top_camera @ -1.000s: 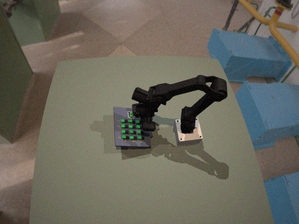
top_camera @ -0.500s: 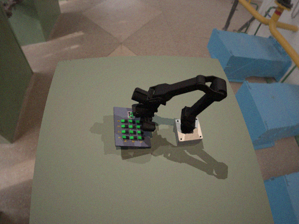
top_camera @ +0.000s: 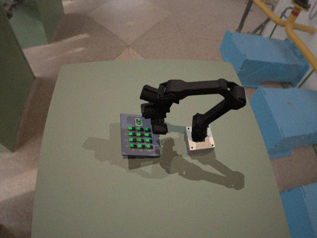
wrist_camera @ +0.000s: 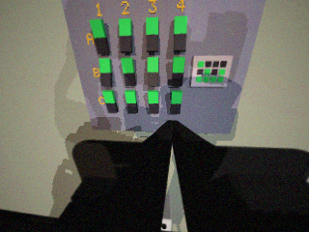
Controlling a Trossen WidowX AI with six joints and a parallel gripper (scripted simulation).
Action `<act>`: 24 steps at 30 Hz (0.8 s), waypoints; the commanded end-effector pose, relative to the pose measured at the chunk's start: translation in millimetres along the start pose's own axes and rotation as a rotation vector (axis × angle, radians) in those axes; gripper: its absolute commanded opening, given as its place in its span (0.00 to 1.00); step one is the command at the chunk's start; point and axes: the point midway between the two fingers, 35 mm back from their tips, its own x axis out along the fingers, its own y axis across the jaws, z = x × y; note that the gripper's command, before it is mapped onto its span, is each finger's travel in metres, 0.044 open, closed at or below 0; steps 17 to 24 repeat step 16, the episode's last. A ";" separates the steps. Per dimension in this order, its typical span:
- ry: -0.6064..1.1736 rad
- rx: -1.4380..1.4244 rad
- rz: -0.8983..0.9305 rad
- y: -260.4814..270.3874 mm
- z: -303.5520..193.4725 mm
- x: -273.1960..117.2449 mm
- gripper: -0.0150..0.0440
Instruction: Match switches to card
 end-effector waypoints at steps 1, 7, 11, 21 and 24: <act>-0.010 -0.007 0.004 24.5 27.3 -6.8 0.25; -0.013 -0.006 0.006 38.5 38.8 -8.8 0.25; -0.013 -0.006 0.006 38.5 38.8 -8.8 0.25; -0.013 -0.006 0.006 38.5 38.8 -8.8 0.25; -0.013 -0.006 0.006 38.5 38.8 -8.8 0.25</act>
